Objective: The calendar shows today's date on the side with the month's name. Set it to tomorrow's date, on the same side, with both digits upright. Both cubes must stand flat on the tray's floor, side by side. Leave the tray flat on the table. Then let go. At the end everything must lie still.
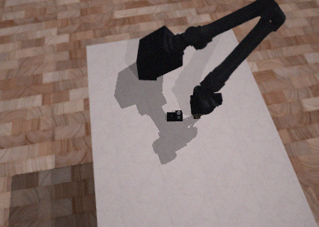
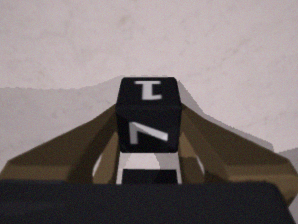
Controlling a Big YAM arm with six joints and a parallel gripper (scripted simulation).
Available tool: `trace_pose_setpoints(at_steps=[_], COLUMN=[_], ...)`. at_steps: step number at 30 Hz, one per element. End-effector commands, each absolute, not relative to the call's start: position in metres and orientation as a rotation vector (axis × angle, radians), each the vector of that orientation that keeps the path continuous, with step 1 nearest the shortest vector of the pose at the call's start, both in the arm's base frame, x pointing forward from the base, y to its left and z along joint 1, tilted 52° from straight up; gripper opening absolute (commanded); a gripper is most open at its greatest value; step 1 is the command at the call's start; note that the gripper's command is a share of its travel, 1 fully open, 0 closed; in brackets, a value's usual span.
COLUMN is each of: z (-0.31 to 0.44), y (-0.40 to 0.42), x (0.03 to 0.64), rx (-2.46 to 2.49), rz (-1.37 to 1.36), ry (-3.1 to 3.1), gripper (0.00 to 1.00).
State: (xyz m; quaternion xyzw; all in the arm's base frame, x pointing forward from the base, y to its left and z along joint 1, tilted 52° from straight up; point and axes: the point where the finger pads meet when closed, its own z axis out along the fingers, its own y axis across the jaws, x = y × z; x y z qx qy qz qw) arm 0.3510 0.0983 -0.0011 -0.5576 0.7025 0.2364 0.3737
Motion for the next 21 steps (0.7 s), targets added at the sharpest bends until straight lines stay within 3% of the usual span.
trace_pose_setpoints(at_steps=[1,21], z=[0.0051,0.0077], y=[0.1036,0.104], x=[0.3531,0.3554], rx=[-1.437,-1.443], rz=[0.597,0.591], ry=[1.783,1.775], gripper=[0.27,0.27])
